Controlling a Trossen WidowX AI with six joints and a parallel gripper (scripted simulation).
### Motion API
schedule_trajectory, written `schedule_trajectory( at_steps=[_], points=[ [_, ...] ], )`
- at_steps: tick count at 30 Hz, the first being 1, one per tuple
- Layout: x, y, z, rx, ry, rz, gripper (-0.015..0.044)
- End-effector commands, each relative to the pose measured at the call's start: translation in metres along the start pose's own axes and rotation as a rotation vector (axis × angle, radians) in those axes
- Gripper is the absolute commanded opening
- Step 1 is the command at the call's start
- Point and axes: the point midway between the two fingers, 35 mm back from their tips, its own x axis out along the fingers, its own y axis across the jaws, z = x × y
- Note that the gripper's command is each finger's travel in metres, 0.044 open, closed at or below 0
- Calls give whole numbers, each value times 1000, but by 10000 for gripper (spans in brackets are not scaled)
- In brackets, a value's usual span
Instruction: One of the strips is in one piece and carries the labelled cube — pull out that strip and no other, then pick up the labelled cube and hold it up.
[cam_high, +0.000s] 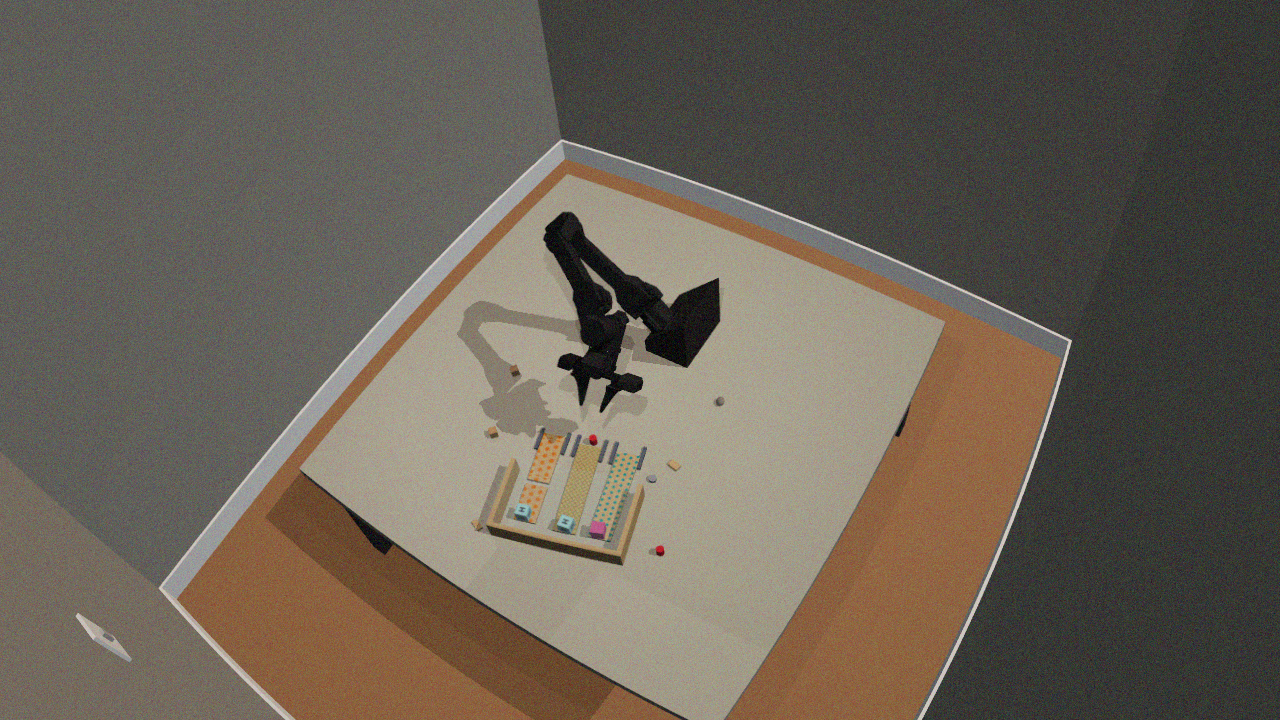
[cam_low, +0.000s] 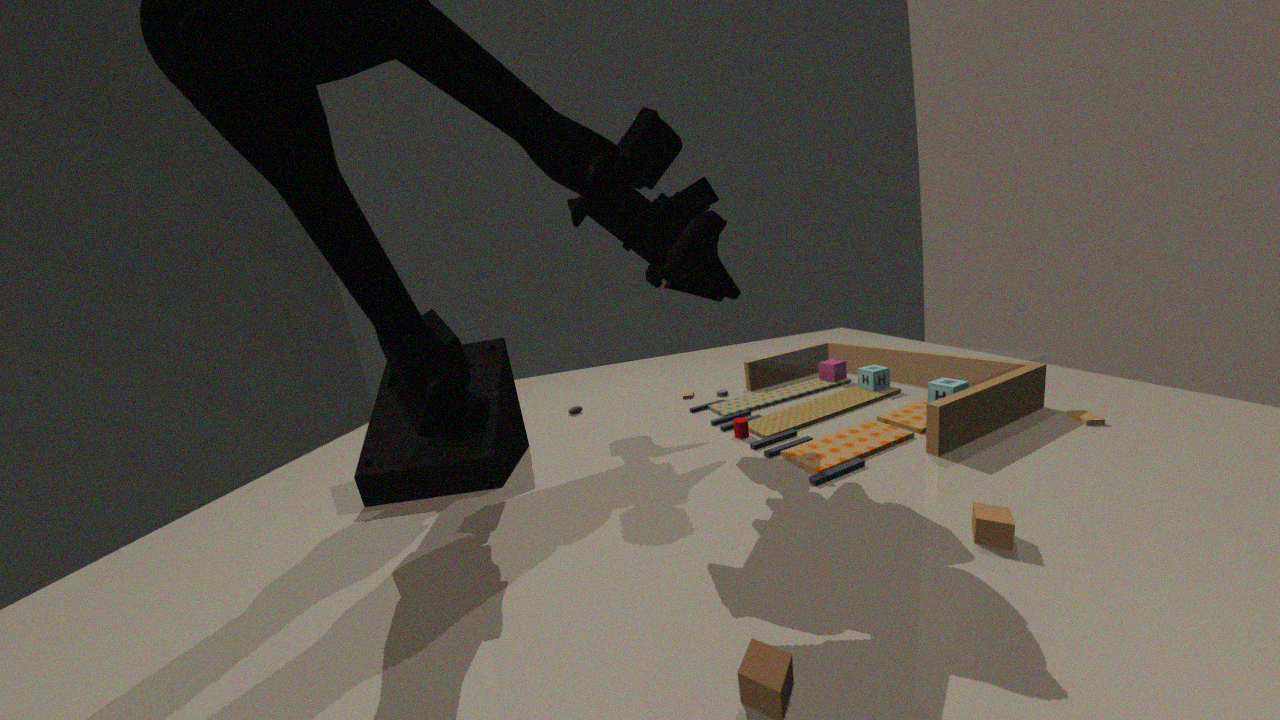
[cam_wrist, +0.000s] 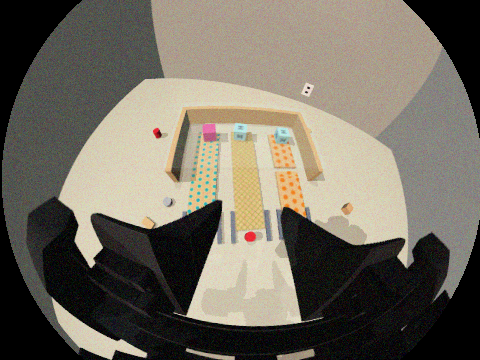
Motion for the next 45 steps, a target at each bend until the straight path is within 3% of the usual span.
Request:
schedule_trajectory(
  at_steps=[1,5,14,45],
  points=[
    [38,-3,2,-50,231,34,111],
    [65,-8,-7,-74,414,56,6],
    [101,-22,-24,-144,749,115,0],
    [121,-20,-41,-145,754,117,0]
  ],
)
